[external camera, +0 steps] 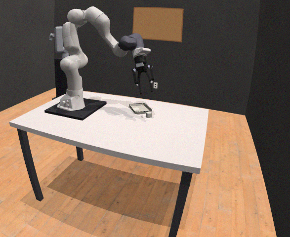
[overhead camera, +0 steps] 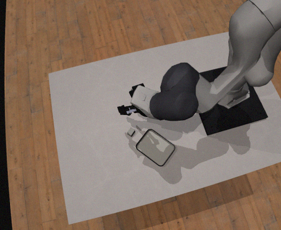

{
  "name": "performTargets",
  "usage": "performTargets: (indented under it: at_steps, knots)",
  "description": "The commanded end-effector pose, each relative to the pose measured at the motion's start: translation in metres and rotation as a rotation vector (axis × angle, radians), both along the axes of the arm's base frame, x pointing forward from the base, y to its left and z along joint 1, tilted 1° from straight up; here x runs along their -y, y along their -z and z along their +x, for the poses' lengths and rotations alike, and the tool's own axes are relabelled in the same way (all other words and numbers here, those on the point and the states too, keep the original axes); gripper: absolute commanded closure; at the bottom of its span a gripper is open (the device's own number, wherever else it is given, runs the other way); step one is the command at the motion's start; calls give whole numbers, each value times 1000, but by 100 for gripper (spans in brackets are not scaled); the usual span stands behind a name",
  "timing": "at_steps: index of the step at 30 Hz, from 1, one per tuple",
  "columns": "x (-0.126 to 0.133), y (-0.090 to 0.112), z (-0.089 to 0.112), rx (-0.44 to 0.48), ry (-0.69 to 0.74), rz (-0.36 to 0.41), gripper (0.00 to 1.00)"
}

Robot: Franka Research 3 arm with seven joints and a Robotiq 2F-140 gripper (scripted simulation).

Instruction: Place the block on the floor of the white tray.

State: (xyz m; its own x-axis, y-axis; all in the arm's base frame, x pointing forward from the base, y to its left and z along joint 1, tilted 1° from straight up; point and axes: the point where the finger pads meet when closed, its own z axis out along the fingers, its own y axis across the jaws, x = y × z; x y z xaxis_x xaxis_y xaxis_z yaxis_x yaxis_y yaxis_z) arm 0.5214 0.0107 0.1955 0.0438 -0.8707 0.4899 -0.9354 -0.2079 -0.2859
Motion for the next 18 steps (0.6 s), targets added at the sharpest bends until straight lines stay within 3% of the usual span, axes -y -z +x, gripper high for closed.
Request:
performTargets:
  at_steps: [1, 3, 4, 7, 8, 9, 11, 12, 14, 15, 18]
  knots:
    - [-13, 33, 4, 6, 226, 163, 60]
    - [-13, 33, 4, 5, 302, 220, 60]
    - [-23, 54, 6, -15, 341, 248, 60]
    - [-23, 54, 6, -16, 379, 275, 60]
    - [-23, 54, 6, -13, 474, 336, 60]
    - [-32, 73, 9, -36, 512, 362, 60]
    - [-32, 73, 9, -34, 591, 410, 60]
    - [-40, 89, 11, -51, 631, 435, 60]
    - [-40, 89, 11, -52, 713, 479, 60]
    - [-47, 102, 14, -67, 754, 503, 60]
    - [-52, 111, 16, -79, 879, 564, 60]
